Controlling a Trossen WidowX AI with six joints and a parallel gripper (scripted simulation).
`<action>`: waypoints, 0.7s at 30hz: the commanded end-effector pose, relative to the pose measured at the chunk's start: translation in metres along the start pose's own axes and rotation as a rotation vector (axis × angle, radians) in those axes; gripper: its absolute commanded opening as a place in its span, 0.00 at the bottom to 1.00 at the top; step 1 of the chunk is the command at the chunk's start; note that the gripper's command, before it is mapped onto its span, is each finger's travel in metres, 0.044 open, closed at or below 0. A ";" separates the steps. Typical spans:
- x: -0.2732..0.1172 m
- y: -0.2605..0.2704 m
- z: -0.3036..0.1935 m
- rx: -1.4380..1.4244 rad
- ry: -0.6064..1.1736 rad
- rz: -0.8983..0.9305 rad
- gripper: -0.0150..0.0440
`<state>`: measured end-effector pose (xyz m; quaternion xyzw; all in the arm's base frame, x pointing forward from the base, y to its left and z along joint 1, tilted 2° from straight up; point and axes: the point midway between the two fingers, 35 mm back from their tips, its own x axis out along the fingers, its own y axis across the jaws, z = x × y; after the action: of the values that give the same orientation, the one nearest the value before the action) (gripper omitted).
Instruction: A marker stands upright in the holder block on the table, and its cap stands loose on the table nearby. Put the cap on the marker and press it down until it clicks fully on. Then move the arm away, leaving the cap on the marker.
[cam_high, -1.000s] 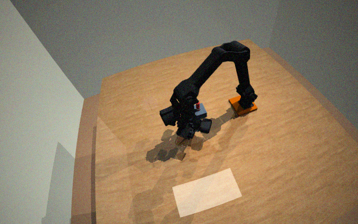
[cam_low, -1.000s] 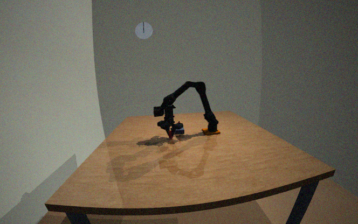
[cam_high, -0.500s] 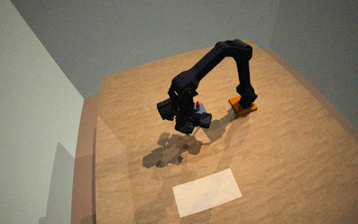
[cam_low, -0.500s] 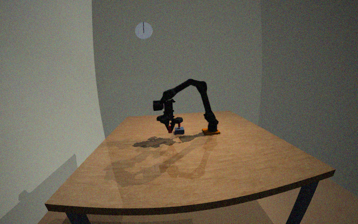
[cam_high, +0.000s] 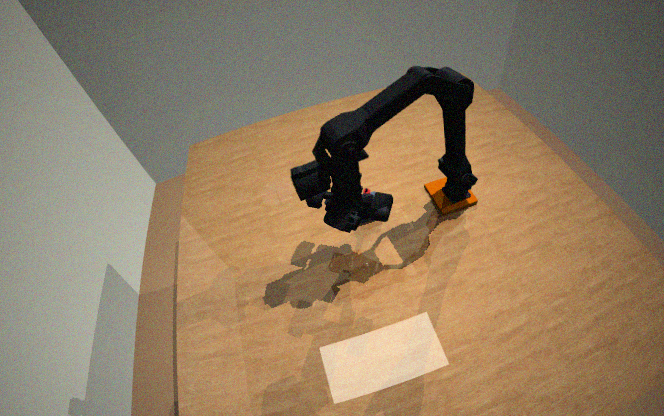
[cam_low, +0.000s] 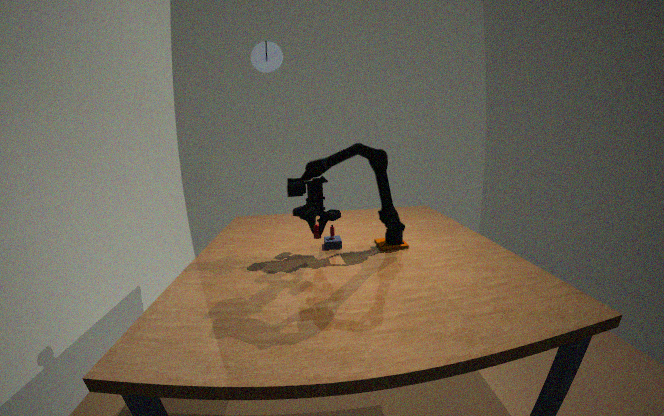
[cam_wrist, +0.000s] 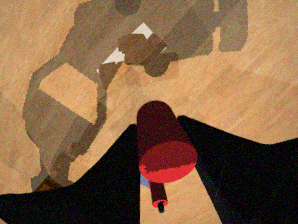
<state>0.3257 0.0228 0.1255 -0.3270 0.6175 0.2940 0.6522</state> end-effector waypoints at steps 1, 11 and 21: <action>-0.007 0.000 -0.016 -0.001 0.000 0.005 0.25; -0.025 -0.001 -0.057 0.004 0.005 0.005 0.25; -0.040 0.006 -0.096 0.009 0.010 0.005 0.25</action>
<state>0.2701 -0.0426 0.1599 -0.3250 0.6226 0.2891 0.6506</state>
